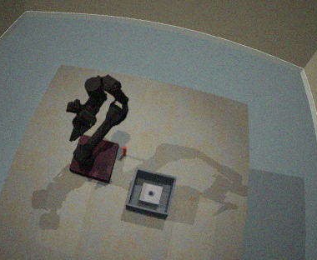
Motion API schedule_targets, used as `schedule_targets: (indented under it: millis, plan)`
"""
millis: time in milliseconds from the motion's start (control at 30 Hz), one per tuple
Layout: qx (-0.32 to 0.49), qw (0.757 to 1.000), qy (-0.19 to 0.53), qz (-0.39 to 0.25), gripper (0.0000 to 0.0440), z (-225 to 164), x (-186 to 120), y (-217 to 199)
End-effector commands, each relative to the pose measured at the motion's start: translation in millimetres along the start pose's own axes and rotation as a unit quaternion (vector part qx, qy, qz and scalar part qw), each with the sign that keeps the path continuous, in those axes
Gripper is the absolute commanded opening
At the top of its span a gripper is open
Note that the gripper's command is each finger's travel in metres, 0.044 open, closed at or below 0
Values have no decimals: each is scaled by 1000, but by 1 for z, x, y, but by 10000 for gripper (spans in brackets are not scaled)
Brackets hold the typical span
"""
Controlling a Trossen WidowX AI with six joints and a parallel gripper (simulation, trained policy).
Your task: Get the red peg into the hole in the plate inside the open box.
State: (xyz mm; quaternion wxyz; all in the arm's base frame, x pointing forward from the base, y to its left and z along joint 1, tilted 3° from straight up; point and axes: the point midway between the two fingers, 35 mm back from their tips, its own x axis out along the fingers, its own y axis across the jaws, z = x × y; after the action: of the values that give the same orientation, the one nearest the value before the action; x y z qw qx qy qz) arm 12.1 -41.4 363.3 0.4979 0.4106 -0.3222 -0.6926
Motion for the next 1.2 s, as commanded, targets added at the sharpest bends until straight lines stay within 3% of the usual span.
schedule_targets:
  millis: [0, 67, 300, 567, 867, 1167]
  plan:
    - [-7, 1000, 3, -1, 420, 0, 1, 0]
    - [-21, 1000, 18, -4, 440, 0, 4, -2]
    - [-71, 990, 118, -20, 440, -7, 25, -10]
    - [-130, 961, 238, -52, 440, -30, 52, -20]
    - [-216, 907, 355, -76, 440, -67, 71, -27]
    - [-309, 831, 454, -87, 440, -114, 71, -34]
